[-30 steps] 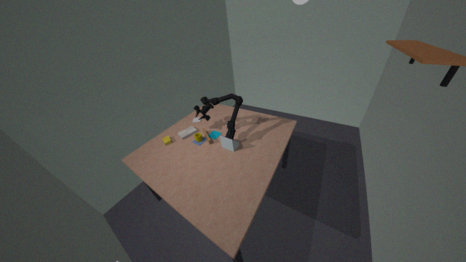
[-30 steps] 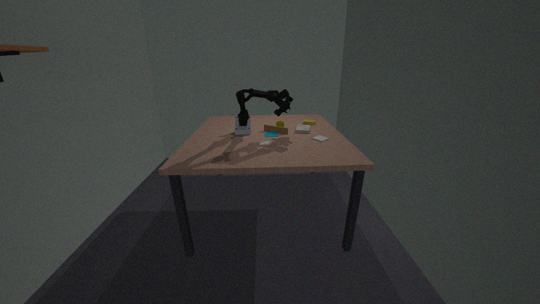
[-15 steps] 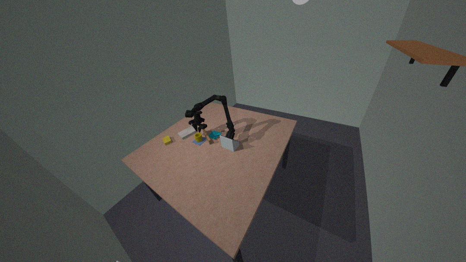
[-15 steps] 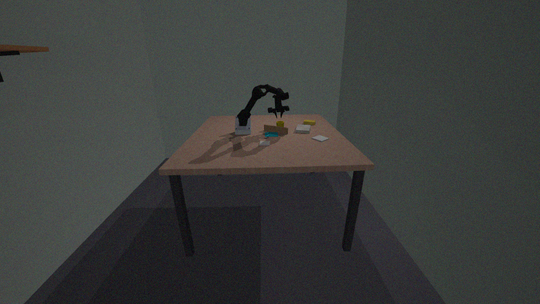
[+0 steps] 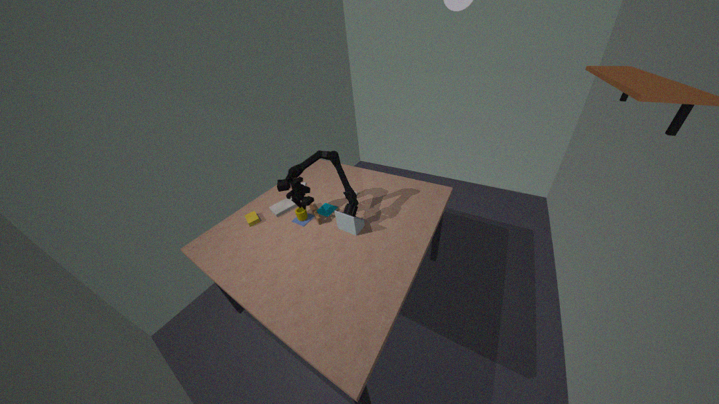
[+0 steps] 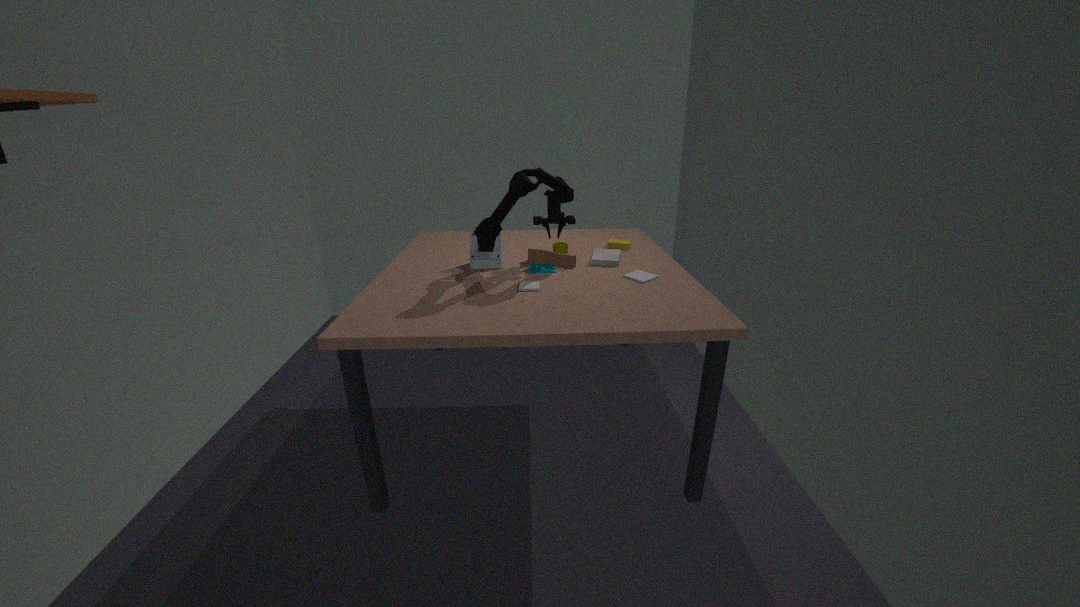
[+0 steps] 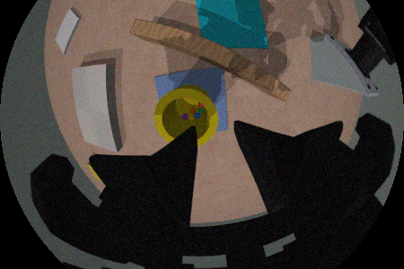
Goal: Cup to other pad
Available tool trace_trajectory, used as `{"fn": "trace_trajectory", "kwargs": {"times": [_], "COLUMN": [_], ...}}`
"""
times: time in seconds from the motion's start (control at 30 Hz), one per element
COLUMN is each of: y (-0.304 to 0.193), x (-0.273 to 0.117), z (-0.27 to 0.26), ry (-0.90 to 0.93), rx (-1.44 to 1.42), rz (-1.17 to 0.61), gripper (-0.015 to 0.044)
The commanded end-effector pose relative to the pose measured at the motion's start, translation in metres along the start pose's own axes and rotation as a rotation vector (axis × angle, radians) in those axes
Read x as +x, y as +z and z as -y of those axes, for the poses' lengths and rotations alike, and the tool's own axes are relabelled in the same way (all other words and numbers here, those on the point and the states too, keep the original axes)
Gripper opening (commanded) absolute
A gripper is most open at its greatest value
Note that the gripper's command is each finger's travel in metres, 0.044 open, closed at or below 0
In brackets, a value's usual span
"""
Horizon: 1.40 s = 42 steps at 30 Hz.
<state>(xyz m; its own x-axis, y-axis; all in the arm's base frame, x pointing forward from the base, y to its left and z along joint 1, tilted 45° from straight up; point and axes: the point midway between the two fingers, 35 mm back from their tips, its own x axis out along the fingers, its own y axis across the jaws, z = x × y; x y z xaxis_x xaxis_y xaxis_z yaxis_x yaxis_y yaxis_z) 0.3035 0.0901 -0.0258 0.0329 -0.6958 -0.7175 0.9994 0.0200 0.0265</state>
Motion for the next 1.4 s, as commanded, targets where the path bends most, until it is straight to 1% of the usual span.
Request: {"fn": "trace_trajectory", "kwargs": {"times": [0.0, 1.03, 1.37], "y": [0.0, 0.001, 0.001], "x": [0.008, 0.059, 0.061], "z": [0.001, 0.001, 0.001], "ry": [-0.005, -0.005, -0.005], "rx": [-0.003, -0.002, -0.002], "rz": [0.007, 0.01, 0.01], "gripper": [0.0167, 0.0167, 0.0167]}}
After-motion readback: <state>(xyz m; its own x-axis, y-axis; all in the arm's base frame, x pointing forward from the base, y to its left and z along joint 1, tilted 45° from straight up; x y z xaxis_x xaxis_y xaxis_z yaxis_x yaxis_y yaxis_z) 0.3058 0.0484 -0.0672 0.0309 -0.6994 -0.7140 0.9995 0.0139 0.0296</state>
